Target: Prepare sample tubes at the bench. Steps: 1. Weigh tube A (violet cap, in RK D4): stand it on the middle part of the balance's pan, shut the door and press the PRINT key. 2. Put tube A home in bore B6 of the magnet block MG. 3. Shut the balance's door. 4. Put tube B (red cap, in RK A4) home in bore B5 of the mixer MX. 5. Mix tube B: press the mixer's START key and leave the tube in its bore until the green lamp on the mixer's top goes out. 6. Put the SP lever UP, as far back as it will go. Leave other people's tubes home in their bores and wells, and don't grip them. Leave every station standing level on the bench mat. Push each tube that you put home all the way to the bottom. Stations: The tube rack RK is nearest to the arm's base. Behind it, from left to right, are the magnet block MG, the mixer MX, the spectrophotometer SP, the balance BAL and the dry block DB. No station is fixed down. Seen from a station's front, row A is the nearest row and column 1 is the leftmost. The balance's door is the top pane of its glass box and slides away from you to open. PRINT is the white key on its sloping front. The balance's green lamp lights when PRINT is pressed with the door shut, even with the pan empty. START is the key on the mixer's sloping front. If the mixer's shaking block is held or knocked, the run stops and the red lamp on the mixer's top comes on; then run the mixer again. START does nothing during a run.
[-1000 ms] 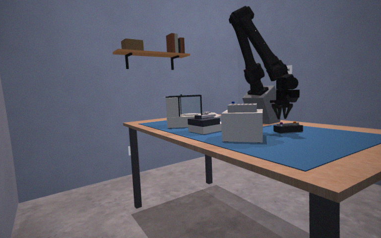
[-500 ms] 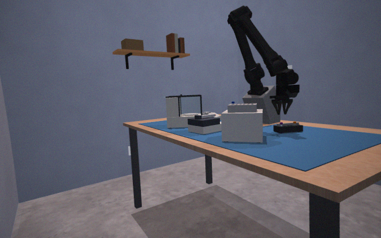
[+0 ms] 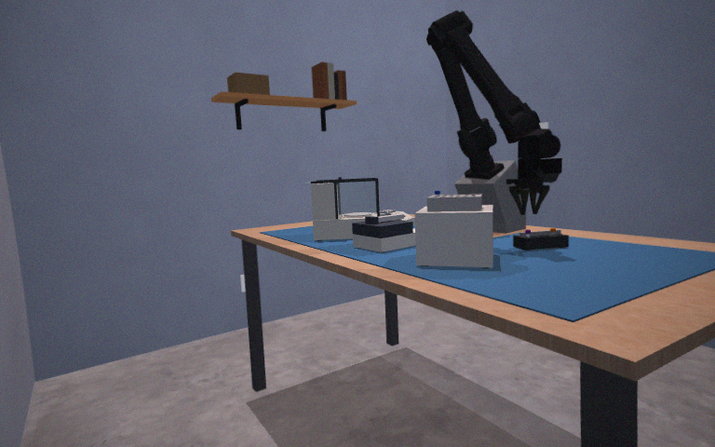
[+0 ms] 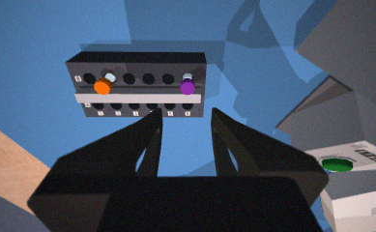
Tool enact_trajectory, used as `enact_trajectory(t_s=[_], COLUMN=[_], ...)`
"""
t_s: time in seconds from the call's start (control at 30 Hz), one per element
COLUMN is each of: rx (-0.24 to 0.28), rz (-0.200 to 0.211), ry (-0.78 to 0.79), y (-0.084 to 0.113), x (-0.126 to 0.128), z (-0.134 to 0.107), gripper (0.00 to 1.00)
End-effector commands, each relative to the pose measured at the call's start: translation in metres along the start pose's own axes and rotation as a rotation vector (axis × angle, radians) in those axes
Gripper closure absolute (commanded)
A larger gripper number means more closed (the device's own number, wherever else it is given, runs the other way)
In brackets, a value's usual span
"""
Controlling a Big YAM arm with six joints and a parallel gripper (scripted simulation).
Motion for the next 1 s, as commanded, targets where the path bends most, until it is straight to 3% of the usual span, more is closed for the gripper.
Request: enact_trajectory(t_s=[0.0,0.9,0.93,0.97], rx=[-0.012,-0.012,-0.023,-0.026], rz=[-0.003,-0.003,-0.002,-0.004], ry=[-0.011,-0.011,-0.004,-0.006], y=[0.0048,0.0048,0.0124,0.0147], x=[-0.0015,-0.0015,0.0017,0.0010], z=[0.0073,0.0073,0.0056,0.0073], gripper=[0.64,0.64,0.70,0.70])
Point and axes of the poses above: the point where the finger pads meet when closed, its own y axis back along the fingers, its own x axis across the jaws, z = x × y, the point moved 9 cm from there along y, back along the fingers, and after that the axes turned 9 degrees about y, right-handed, at the moved point
